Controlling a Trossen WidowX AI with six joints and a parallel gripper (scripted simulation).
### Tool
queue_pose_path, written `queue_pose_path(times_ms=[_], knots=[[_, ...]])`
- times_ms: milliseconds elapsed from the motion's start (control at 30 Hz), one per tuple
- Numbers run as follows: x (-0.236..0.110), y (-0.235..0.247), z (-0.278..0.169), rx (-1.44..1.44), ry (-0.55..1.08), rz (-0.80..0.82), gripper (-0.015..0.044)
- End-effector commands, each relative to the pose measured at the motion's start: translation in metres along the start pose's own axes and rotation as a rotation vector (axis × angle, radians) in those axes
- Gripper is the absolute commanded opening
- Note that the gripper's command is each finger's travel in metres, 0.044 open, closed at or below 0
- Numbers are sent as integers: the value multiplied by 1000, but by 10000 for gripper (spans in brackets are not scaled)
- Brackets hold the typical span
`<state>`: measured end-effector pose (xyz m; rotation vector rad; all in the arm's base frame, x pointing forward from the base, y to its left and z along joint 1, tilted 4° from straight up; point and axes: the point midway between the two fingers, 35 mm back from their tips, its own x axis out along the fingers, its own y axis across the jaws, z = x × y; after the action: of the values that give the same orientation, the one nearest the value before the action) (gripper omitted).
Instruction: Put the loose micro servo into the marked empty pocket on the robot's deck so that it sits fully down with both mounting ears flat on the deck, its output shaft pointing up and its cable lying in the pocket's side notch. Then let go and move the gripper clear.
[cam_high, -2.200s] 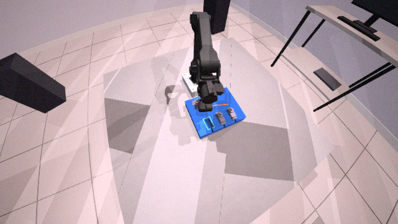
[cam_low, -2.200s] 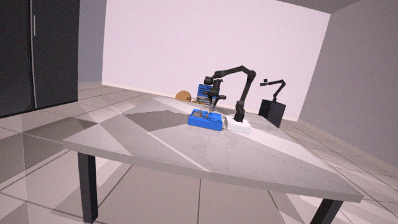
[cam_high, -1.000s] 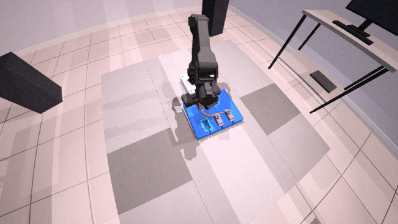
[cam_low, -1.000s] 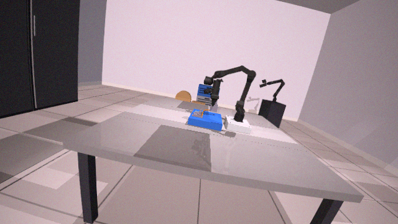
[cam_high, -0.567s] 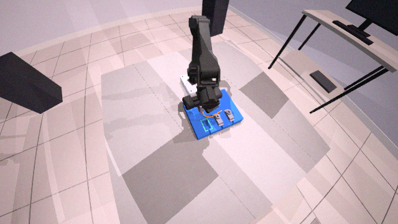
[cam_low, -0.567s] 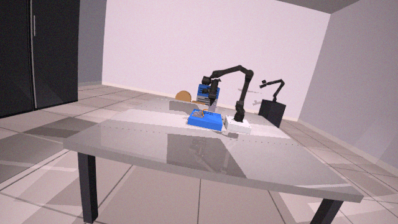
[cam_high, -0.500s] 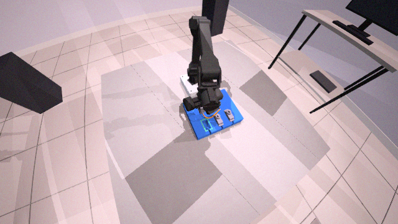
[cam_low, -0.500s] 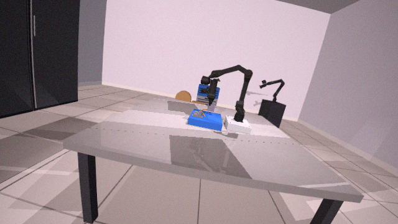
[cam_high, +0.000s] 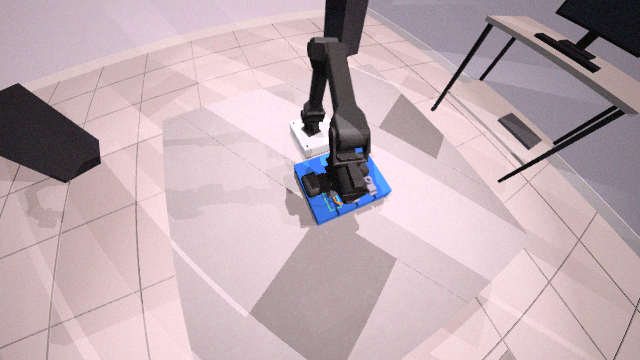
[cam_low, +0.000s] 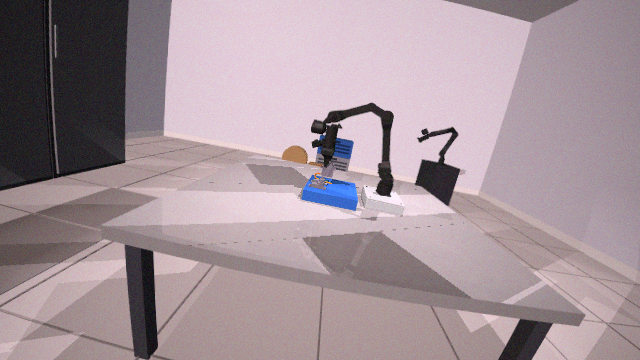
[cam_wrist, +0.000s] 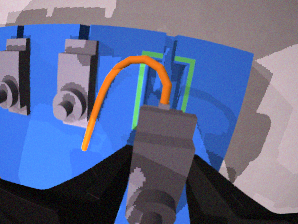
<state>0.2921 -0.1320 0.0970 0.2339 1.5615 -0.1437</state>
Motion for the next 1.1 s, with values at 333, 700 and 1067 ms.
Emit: queue_pose_path(times_ms=[333,700,1067], knots=[[1,1,28,2,-10,-1,0],[17,1,29,2,-10,-1,0],[17,1,29,2,-10,-1,0]])
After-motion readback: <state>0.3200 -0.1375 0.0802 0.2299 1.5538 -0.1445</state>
